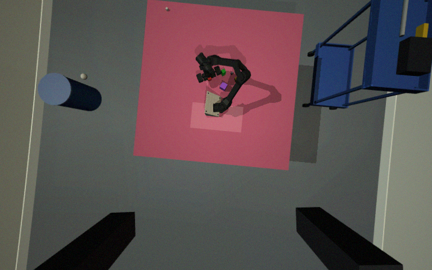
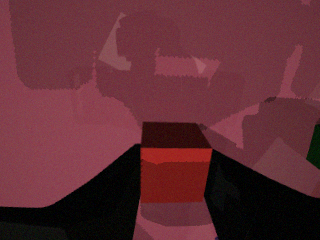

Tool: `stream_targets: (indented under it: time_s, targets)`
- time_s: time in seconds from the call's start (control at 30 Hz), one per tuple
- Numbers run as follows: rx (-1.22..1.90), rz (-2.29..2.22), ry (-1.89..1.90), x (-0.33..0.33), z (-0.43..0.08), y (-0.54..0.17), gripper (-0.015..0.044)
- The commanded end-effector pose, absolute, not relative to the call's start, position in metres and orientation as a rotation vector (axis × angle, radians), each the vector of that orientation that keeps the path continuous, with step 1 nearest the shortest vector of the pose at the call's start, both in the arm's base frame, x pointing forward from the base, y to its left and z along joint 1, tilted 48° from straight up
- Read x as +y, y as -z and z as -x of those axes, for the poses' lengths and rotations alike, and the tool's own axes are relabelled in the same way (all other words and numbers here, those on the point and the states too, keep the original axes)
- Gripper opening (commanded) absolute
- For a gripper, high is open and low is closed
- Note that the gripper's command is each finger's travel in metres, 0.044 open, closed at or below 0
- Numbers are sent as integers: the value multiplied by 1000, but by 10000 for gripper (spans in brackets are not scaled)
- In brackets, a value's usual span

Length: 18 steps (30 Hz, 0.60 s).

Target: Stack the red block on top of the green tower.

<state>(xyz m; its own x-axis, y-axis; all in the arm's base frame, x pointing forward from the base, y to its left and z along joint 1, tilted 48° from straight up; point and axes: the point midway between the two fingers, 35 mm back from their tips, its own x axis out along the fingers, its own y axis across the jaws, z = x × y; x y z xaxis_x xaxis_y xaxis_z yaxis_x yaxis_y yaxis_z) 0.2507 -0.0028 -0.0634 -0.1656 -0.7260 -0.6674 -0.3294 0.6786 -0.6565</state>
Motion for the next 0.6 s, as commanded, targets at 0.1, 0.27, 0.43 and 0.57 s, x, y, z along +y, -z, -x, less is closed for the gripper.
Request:
stream_targets:
  time_s: [0.1,0.27,0.43,0.57]
  targets:
    - [1748,836,434,24,-259,41,0]
    - [1748,835,433,40,-263,26,0]
    - [1748,835,432,56,-266,11,0]
    - [1749,835,432,69,-269,-1,0]
